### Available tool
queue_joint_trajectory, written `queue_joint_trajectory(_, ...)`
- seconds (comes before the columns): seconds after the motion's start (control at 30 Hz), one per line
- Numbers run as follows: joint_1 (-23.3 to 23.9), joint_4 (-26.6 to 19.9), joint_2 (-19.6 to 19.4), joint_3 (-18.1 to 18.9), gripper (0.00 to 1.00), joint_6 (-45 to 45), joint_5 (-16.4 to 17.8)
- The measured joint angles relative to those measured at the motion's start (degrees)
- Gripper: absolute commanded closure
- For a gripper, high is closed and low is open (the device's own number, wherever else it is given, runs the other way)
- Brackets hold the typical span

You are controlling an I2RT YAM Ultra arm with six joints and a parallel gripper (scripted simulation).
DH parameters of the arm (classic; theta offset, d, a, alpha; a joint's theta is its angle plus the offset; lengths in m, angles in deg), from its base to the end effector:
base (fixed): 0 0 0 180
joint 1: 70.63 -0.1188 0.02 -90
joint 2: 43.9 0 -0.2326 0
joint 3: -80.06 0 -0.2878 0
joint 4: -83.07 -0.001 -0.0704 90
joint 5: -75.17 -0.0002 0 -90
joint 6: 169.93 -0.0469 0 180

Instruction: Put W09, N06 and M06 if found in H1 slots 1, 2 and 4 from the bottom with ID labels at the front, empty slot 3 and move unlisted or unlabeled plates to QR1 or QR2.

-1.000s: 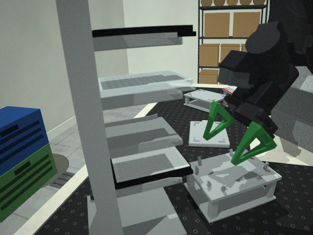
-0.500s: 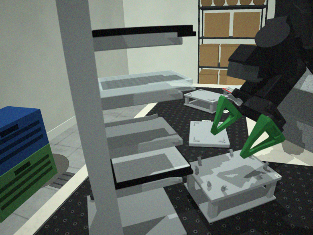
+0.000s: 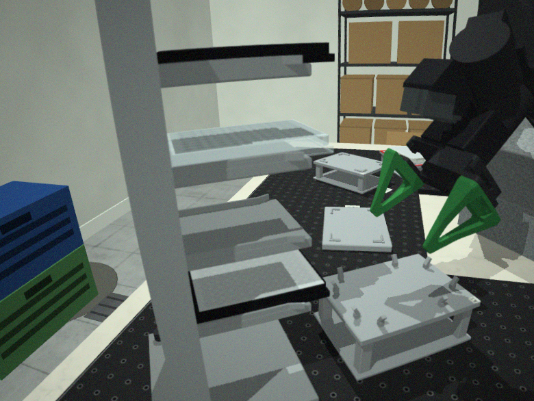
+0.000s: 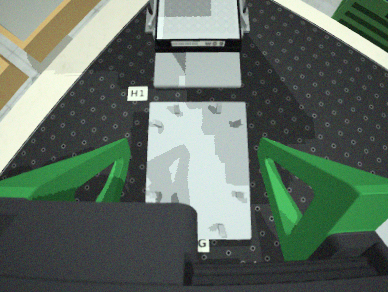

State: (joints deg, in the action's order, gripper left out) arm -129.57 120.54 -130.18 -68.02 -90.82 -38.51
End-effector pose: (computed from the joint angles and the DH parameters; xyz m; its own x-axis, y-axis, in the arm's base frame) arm 0.1603 0.2315 0.0839 -0.2580 -0.0929 -0.9617 -0.5473 0.8343 0.0662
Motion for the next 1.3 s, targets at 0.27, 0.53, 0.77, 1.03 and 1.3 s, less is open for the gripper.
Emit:
queue_joint_trajectory(0.27,-1.51,-1.84,3.96,-2.05,0.00,-0.44,-1.33)
queue_joint_trajectory(0.53,-2.73,-3.76,7.08,-3.48,0.00,-0.87,-2.54)
queue_joint_trajectory(0.77,-3.98,-5.75,10.29,-4.70,0.00,-1.31,-3.69)
queue_joint_trajectory(1.03,-4.48,-9.14,13.22,-4.72,0.00,-1.55,-4.35)
queue_joint_trajectory(1.3,-6.27,-17.51,24.04,-4.72,0.00,-1.77,-5.81)
